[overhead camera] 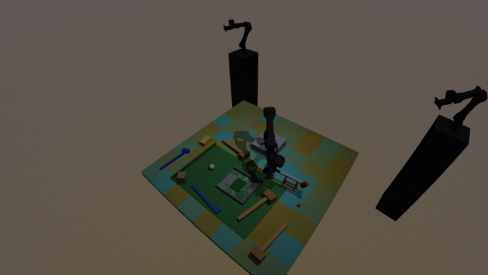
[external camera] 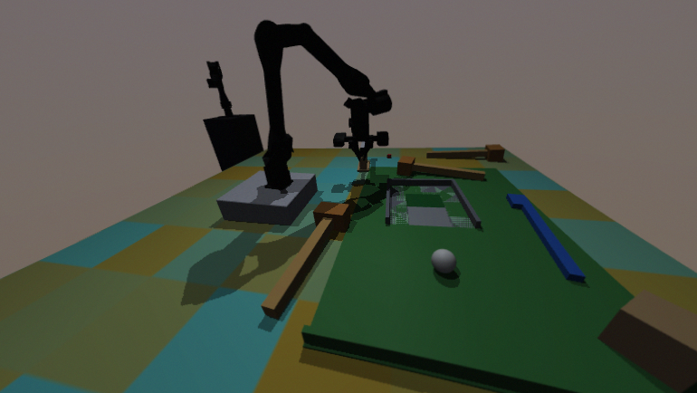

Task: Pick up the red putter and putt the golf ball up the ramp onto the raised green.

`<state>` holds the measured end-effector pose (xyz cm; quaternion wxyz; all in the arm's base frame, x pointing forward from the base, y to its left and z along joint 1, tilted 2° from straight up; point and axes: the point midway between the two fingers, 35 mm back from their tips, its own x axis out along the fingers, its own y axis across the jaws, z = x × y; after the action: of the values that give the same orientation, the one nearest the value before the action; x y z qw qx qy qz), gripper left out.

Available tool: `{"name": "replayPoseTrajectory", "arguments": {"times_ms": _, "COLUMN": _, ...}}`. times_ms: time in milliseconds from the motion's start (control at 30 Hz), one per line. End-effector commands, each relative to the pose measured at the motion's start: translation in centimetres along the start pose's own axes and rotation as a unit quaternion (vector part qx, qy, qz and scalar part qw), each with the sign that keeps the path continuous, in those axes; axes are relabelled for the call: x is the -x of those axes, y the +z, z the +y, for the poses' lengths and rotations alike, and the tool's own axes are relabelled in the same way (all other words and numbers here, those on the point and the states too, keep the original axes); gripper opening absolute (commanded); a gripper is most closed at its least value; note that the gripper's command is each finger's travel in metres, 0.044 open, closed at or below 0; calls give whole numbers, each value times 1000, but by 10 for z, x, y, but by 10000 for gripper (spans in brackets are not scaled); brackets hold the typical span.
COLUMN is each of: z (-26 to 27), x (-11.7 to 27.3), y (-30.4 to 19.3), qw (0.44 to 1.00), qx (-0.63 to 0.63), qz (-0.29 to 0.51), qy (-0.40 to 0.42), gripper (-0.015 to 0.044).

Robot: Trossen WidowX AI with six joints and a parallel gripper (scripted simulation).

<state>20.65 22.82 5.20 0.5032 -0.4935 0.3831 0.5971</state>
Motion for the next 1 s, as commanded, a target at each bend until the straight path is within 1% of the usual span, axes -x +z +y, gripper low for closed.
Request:
{"name": "replayPoseTrajectory", "arguments": {"times_ms": 0, "z": -1, "x": 31, "y": 10, "qw": 1000, "qx": 1, "qz": -10, "qy": -7, "gripper": 0}}
{"name": "replayPoseTrajectory", "arguments": {"times_ms": 133, "z": 2, "x": 55, "y": 14, "qw": 1000, "qx": 1, "qz": -10, "qy": -6, "gripper": 0}}
{"name": "replayPoseTrajectory", "arguments": {"times_ms": 233, "z": 2, "x": 56, "y": 14, "qw": 1000, "qx": 1, "qz": -10, "qy": -6, "gripper": 0}}
{"name": "replayPoseTrajectory", "arguments": {"times_ms": 267, "z": 1, "x": 48, "y": 11, "qw": 1000, "qx": 0, "qz": -5, "qy": -7, "gripper": 0}}
{"name": "replayPoseTrajectory", "arguments": {"times_ms": 300, "z": -1, "x": 48, "y": 9, "qw": 1000, "qx": -4, "qz": -4, "qy": -8, "gripper": 0}}
{"name": "replayPoseTrajectory", "arguments": {"times_ms": 967, "z": -65, "x": 76, "y": -83, "qw": 983, "qx": -177, "qz": 24, "qy": -45, "gripper": 0}}
